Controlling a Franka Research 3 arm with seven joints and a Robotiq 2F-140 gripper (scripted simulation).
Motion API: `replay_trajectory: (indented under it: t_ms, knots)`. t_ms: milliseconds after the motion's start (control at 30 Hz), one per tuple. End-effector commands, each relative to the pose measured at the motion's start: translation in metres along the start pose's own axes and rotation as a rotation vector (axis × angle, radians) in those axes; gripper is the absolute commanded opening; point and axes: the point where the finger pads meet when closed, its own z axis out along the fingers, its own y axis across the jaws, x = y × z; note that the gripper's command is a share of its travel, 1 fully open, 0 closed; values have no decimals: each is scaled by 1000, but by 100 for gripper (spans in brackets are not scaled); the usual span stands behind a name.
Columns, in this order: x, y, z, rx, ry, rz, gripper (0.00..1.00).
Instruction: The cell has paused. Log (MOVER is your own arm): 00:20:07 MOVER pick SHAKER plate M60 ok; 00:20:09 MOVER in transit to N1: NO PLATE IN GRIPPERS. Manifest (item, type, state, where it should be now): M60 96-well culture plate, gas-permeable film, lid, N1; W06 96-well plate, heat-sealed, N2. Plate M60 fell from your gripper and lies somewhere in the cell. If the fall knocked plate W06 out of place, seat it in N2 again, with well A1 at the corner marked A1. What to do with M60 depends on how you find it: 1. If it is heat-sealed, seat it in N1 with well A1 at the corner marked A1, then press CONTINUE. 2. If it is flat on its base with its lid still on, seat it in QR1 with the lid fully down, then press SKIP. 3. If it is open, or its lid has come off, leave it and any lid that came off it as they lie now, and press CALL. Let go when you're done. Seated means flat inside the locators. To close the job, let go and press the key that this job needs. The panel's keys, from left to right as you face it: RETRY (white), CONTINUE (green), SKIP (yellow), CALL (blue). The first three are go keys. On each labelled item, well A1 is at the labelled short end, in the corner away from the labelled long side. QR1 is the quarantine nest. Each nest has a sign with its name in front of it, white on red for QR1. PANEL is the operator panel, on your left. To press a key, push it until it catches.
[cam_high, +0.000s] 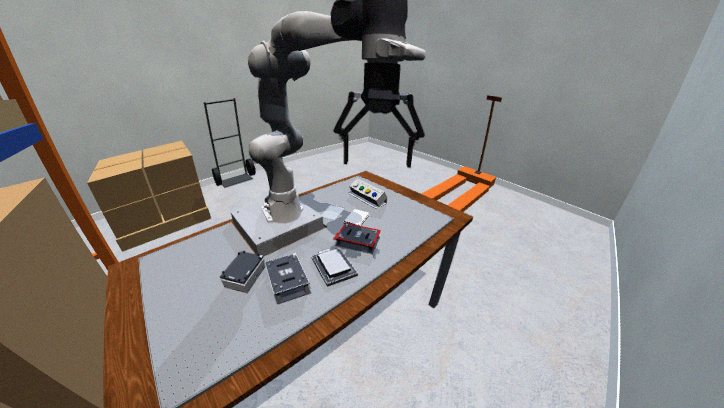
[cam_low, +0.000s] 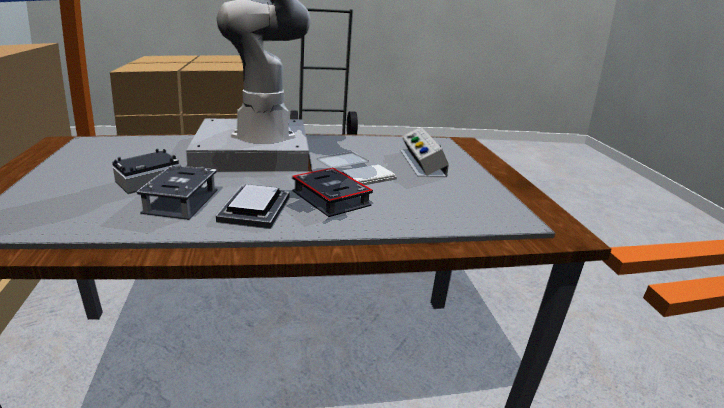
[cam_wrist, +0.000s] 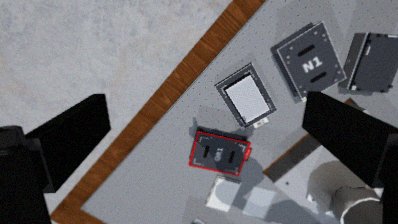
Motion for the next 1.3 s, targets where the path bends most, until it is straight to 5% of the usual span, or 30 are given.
replay_trajectory:
  t_ms: [0,267,633,1133,1200,1267]
  knots:
    - [-2,0,1,-1,-7,-36,100]
    - [-12,-7,6,3,-11,-55,100]
    - [-55,-32,23,19,-27,-130,100]
    - [-208,-76,87,53,-73,-364,100]
    - [-208,-76,87,53,-73,-364,100]
    - [-234,-77,98,55,-79,-400,100]
